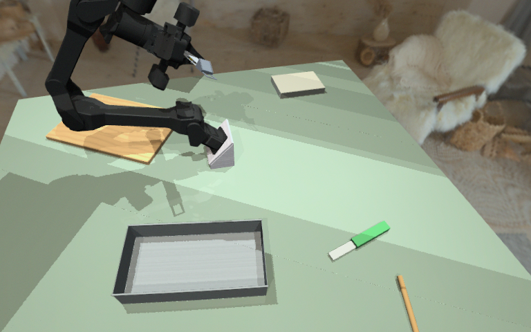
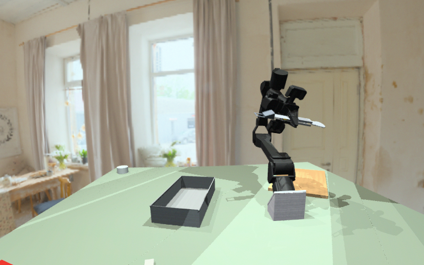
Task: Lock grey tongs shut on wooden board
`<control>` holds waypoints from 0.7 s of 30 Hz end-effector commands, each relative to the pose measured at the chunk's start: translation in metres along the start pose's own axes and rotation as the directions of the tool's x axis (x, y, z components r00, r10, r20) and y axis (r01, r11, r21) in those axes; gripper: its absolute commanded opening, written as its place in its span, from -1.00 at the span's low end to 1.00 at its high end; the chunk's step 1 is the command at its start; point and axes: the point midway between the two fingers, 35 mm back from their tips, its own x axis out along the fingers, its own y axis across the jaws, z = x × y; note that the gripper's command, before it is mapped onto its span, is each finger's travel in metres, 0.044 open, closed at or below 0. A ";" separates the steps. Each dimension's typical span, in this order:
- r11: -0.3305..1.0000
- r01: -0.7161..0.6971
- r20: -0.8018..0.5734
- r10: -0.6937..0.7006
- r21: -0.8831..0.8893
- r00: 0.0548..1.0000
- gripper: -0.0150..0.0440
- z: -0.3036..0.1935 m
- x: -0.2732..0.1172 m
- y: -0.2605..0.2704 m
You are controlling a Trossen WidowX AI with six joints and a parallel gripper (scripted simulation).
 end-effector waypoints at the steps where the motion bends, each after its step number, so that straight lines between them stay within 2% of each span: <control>1: 1.000 0.008 -0.053 -0.008 0.006 0.999 -1.00 -0.018 0.003 0.002; 21: 0.993 0.121 -0.249 -0.118 -0.004 0.961 -1.00 -0.096 0.007 -0.013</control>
